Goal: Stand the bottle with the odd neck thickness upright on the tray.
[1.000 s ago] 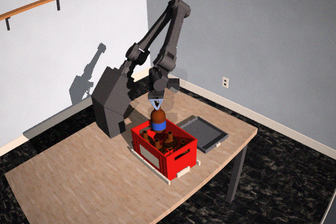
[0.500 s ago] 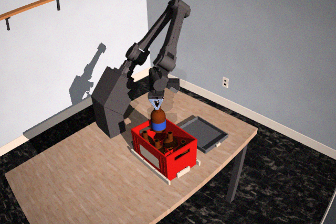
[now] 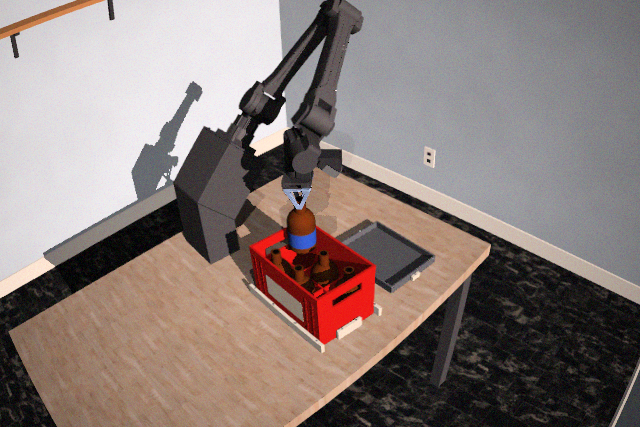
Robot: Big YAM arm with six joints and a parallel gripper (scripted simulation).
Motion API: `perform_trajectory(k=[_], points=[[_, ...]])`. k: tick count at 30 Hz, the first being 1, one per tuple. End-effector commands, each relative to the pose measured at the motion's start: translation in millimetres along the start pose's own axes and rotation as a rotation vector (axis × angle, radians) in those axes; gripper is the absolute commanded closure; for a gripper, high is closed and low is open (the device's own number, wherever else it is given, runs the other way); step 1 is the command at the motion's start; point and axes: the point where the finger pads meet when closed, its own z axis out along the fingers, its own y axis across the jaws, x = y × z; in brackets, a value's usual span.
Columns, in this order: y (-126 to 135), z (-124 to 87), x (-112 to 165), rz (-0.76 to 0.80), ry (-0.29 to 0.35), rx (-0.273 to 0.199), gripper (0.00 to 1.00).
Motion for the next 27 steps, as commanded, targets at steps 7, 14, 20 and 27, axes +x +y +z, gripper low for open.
perform_trajectory(k=[7,14,20,27], points=[[-16.6,-25.8,-16.1,-0.03,-0.027,0.057,1.0],[-16.6,-25.9,-16.1,-0.03,-0.026,0.057,1.0],[-16.6,-26.5,-16.0,-0.032,-0.026,0.058,1.0],[-16.6,-29.8,-16.0,-0.033,-0.026,0.058,1.0]])
